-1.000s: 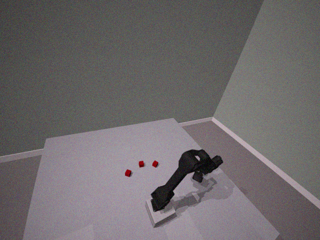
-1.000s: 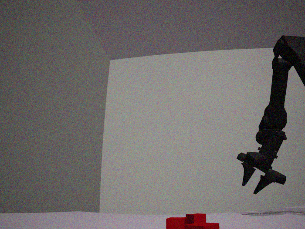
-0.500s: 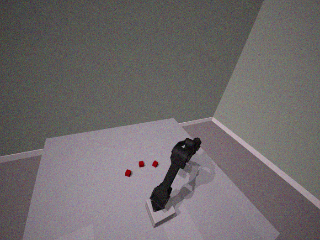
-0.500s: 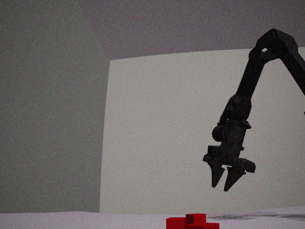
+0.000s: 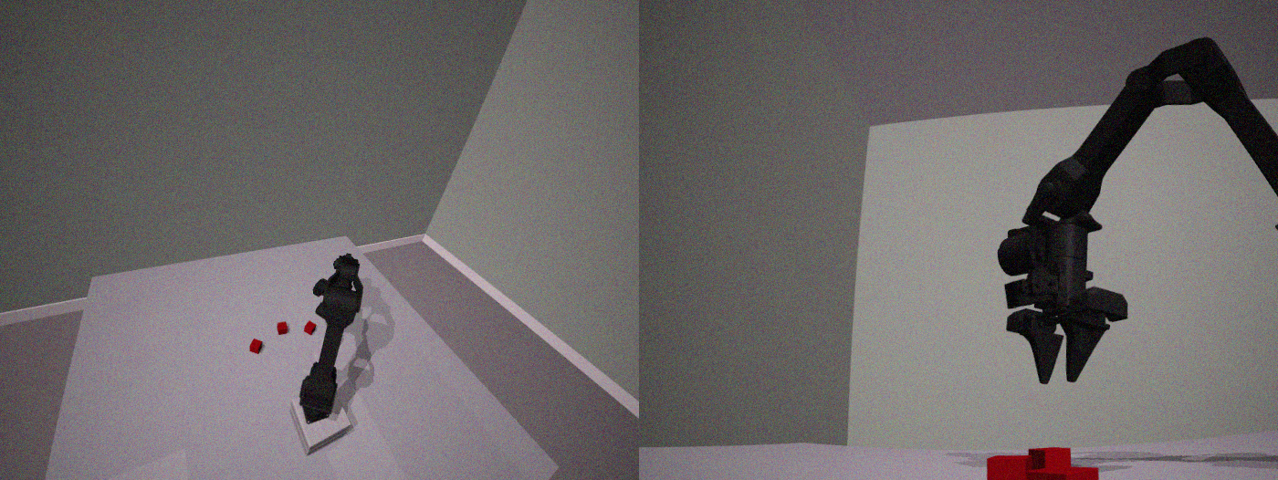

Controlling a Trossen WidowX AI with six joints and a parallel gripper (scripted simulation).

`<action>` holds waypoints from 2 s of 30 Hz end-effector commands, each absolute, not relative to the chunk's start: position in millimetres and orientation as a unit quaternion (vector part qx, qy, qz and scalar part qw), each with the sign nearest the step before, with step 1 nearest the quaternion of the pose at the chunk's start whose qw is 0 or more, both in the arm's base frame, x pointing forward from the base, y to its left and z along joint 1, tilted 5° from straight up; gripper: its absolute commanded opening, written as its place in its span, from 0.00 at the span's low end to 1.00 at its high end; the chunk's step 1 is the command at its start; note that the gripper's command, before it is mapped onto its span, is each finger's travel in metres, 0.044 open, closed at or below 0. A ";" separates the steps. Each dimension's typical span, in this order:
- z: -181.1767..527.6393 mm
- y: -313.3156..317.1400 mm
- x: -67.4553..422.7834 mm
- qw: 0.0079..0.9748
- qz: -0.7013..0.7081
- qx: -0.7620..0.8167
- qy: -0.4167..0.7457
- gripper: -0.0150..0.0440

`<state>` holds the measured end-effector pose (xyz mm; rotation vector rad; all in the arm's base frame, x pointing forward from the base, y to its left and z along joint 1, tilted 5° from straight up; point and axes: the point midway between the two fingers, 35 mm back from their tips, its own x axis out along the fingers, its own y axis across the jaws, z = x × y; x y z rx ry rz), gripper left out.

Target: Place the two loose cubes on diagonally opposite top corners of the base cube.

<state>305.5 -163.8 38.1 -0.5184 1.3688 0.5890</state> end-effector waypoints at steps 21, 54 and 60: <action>-4.7 -96.5 314.5 0.662 0.266 -0.228 0.663 0.70; -52.4 -94.0 313.2 0.662 0.266 -0.228 0.663 0.70; -52.4 -94.0 313.2 0.662 0.266 -0.228 0.663 0.44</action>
